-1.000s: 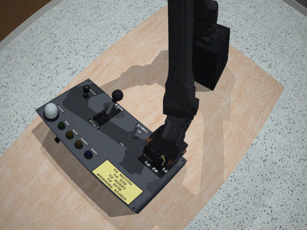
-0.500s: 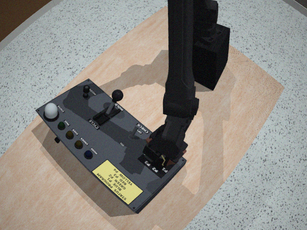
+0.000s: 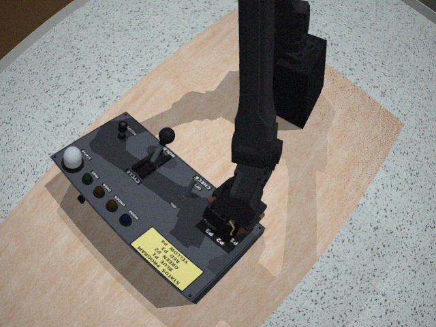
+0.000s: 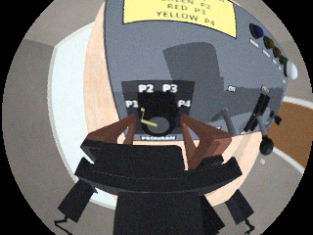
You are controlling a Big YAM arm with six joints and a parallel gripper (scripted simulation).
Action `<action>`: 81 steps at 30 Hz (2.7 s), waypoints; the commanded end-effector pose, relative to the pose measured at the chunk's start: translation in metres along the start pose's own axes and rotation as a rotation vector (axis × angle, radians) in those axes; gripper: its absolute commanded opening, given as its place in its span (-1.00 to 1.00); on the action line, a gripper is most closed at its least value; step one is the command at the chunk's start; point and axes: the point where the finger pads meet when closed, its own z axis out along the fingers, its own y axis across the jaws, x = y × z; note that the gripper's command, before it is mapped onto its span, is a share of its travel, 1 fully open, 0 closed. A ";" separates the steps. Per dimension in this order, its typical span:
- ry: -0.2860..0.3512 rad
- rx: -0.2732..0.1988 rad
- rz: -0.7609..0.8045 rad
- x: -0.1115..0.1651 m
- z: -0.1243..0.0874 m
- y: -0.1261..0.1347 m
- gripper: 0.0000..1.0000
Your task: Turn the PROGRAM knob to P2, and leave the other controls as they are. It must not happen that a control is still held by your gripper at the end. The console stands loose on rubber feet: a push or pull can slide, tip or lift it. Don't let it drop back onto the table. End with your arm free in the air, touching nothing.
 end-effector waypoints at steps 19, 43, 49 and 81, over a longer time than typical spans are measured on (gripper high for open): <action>-0.041 -0.016 0.007 -0.023 0.002 0.006 0.40; -0.041 -0.016 0.007 -0.023 0.002 0.006 0.40; -0.041 -0.016 0.007 -0.023 0.002 0.006 0.40; -0.036 -0.014 0.006 -0.022 0.002 0.005 0.40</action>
